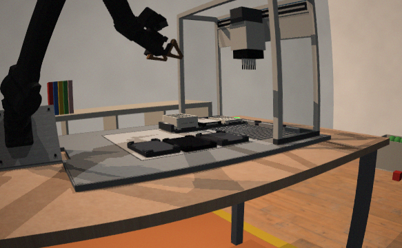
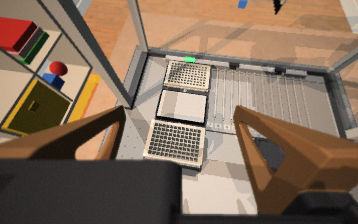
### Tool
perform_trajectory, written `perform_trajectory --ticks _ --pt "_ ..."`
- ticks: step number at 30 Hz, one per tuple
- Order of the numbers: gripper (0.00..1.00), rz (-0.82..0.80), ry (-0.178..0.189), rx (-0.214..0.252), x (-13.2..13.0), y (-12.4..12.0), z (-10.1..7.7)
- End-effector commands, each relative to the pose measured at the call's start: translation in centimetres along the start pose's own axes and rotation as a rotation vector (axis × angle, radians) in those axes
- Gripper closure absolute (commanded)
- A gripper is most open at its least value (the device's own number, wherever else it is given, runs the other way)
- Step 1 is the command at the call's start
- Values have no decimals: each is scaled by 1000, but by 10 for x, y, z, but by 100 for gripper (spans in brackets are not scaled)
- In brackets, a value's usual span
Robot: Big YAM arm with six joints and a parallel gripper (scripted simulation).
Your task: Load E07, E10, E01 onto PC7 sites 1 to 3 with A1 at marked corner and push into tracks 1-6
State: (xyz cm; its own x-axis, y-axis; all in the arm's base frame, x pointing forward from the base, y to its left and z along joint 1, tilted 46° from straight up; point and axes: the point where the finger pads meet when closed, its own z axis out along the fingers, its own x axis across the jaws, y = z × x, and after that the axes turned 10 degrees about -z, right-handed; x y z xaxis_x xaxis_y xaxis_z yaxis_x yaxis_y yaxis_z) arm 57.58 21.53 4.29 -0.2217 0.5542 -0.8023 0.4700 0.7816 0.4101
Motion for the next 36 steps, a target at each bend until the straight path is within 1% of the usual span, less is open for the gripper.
perform_trajectory --ticks 1,3,18,20,21,22,35,36 --pt "0 39 -4 -59 2 21 -27" --pt "0 39 -4 -59 2 21 -27" --pt "0 33 2 -50 22 -11 -75" --pt "0 33 2 -50 22 -11 -75" --pt "0 37 5 -17 24 2 -64" --pt "0 51 -3 41 13 -11 -50" --pt "0 50 82 466 25 -58 -24" --pt "0 50 82 466 25 -58 -24"
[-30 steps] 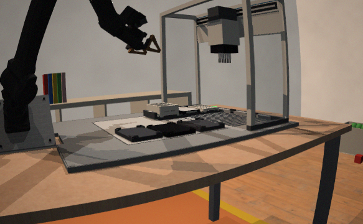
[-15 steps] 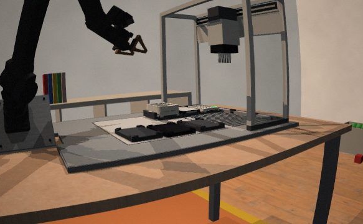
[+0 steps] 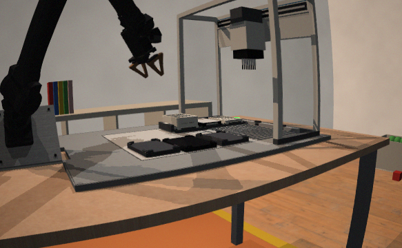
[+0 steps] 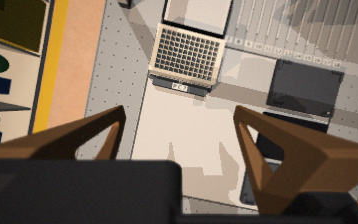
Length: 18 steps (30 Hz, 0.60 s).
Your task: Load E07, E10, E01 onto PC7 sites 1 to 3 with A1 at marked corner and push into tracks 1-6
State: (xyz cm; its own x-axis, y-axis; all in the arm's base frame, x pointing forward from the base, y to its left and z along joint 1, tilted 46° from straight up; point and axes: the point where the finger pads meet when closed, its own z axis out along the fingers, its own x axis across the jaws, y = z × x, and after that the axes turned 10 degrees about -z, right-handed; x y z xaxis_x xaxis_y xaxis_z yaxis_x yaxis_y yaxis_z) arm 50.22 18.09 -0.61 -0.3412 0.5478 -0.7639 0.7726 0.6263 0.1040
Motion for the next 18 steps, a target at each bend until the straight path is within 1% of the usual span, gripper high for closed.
perform_trajectory --ticks 1,2,3,4,7,10,12,16,18 --pt "0 123 5 4 -14 23 -5" --pt "0 113 15 25 -8 24 -7" --pt "0 122 20 70 -12 18 3" --pt "0 122 27 103 -11 16 6" --pt "0 121 49 201 -11 15 7" --pt "0 113 71 293 -7 15 3" --pt "0 119 85 365 -10 13 7" --pt "0 116 113 497 -10 11 8" --pt "0 116 113 497 -10 11 8"
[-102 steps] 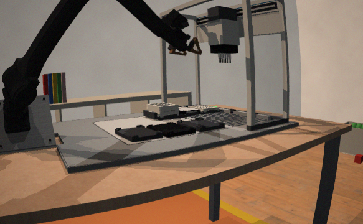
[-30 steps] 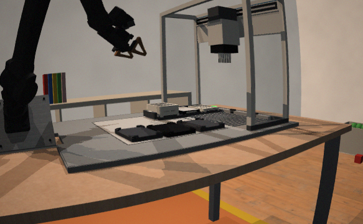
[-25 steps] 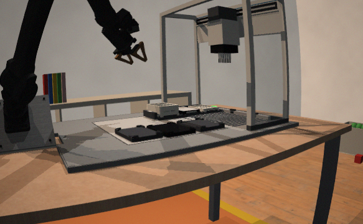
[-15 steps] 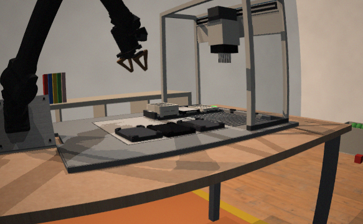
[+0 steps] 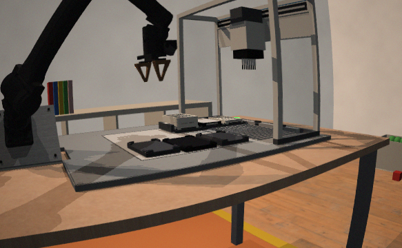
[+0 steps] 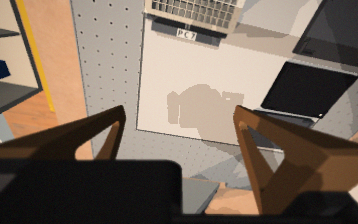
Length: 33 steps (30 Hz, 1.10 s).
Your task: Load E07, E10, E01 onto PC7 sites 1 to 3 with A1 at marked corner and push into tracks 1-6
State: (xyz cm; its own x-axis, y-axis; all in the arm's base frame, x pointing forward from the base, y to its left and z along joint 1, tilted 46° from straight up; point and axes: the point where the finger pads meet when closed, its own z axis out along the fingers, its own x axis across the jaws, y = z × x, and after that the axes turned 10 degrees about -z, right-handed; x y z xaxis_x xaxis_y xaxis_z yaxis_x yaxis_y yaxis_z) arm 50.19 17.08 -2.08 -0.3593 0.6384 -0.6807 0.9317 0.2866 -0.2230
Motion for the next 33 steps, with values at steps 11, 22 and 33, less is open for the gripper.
perform_trajectory --ticks 11,22,33 --pt "0 122 19 17 -16 -4 -22" --pt "0 246 13 32 -56 -53 -18" --pt "0 222 11 38 -96 -107 -17"
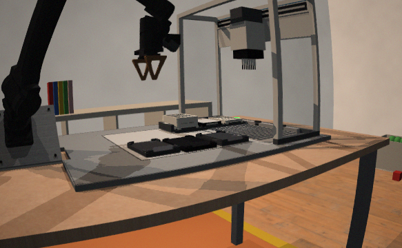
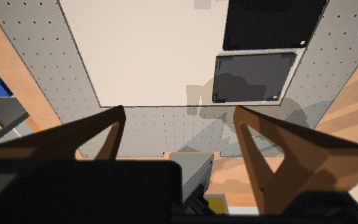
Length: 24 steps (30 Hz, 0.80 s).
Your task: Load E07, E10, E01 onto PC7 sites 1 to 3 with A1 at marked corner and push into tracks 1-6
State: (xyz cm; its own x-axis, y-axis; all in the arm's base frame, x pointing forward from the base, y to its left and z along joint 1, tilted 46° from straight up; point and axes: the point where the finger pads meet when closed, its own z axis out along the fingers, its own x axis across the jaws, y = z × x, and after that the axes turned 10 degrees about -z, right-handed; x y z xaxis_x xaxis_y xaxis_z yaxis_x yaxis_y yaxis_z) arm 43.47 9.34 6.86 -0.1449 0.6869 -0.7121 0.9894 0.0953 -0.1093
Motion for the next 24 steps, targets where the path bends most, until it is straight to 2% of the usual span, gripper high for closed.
perform_trajectory --ticks 1,2,5,6,7,24 --pt "0 0 5 -22 -10 -1 -7" --pt "0 -29 0 -47 -4 -7 -18" --pt "0 -9 0 -12 -29 -18 -6" --pt "0 -8 1 -13 -28 -18 -6" --pt "0 1 8 -37 -20 -9 -15" --pt "0 1 8 -37 -20 -9 -15"
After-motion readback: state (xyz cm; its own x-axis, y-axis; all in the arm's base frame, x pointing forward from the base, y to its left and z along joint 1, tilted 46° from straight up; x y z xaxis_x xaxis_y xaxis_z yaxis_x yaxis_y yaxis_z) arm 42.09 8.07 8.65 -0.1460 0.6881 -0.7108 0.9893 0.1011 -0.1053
